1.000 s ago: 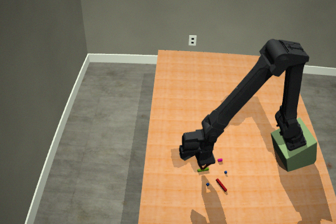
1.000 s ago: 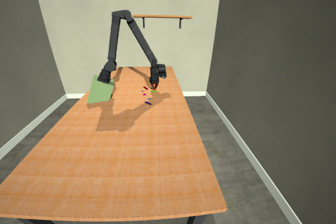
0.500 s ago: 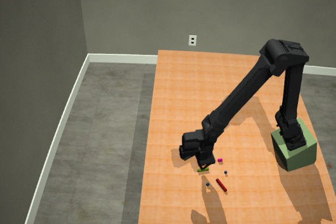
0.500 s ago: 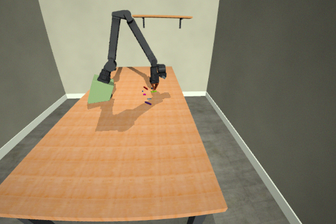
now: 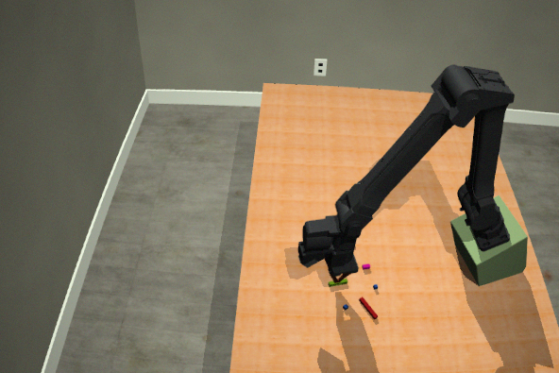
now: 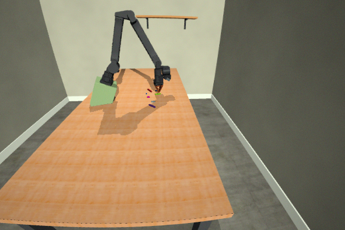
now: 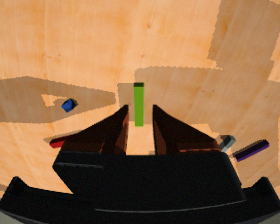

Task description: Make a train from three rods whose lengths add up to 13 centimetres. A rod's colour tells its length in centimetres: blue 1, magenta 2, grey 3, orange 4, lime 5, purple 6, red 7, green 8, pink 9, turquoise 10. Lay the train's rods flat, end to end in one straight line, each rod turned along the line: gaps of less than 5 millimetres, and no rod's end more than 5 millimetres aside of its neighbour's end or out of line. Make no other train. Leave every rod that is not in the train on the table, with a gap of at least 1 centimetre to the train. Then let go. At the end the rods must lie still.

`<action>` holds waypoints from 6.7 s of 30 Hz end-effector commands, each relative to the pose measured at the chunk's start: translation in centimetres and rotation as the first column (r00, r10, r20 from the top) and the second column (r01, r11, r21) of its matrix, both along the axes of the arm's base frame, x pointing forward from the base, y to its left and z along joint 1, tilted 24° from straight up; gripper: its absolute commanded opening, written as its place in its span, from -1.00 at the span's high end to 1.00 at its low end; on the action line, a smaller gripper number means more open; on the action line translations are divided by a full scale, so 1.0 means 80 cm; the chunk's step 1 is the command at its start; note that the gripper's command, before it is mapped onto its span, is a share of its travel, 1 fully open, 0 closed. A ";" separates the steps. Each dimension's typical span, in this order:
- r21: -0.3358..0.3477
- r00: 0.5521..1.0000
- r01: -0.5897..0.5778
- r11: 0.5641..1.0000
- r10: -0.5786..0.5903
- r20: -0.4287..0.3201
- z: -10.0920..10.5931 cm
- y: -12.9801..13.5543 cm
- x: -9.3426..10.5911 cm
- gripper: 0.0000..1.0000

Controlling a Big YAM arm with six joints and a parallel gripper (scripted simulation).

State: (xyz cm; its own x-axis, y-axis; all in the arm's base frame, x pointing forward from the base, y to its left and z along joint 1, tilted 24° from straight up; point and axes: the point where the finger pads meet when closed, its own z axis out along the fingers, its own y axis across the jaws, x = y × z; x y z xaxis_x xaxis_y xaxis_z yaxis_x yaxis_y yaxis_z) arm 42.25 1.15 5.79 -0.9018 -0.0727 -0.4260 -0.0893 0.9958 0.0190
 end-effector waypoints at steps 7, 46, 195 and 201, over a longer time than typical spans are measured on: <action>0.001 1.000 -0.006 1.000 0.006 -0.015 -0.012 0.007 -0.004 0.53; 0.000 1.000 -0.006 1.000 0.006 -0.024 -0.015 0.007 -0.009 0.53; 0.000 1.000 -0.008 1.000 0.008 0.000 -0.003 0.008 0.003 0.53; 0.001 1.000 -0.008 1.000 0.008 0.016 -0.003 0.009 0.008 0.53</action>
State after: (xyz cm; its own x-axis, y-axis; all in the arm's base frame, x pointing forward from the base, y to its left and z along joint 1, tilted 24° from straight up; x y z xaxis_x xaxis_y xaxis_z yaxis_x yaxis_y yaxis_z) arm 41.37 1.26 5.06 -0.9057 -0.0732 -0.4175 -0.0896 0.9958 0.0198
